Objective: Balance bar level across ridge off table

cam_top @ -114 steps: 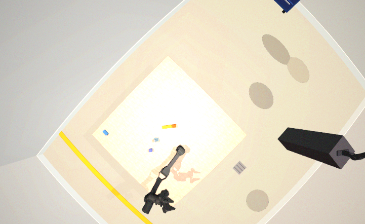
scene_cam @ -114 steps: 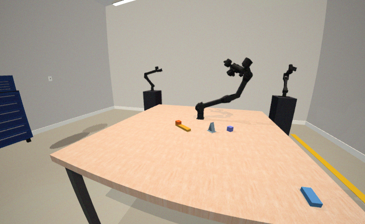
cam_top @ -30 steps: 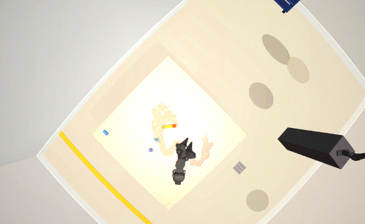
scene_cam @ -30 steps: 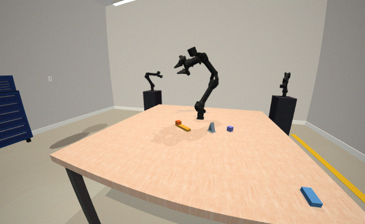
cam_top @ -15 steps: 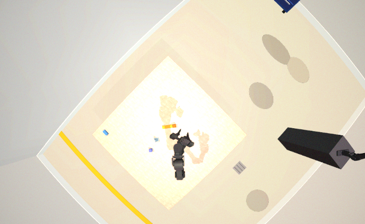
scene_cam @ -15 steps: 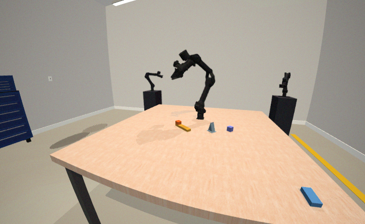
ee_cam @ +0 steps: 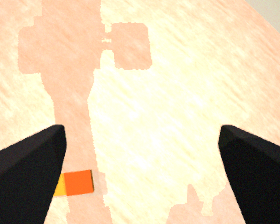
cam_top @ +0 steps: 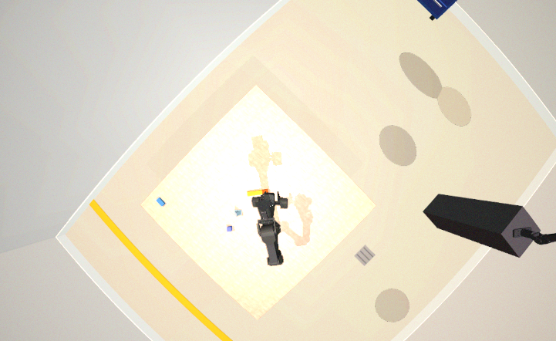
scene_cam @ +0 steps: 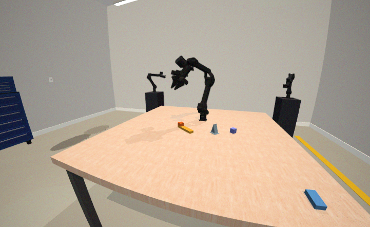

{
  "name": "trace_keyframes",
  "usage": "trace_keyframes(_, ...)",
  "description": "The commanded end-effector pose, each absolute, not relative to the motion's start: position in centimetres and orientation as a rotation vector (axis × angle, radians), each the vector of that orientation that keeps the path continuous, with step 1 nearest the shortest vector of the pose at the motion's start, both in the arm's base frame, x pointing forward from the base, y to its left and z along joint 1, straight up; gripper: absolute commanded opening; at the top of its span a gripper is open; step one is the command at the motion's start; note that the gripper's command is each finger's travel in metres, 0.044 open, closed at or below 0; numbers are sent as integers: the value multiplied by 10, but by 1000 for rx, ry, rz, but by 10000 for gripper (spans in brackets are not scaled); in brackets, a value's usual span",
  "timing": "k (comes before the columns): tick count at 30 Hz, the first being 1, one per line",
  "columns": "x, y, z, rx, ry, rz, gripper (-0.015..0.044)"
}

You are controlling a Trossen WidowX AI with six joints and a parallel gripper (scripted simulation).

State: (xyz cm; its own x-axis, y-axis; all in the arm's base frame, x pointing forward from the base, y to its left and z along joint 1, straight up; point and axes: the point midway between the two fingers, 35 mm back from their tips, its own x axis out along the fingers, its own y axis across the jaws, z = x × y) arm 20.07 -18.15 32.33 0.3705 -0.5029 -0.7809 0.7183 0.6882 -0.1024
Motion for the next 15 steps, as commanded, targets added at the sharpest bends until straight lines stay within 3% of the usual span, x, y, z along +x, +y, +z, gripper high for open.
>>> trace_keyframes(1,215,-175,301,168,1008,-667,315)
trace_keyframes(15,251,-148,241,-180,1272,-221,315)
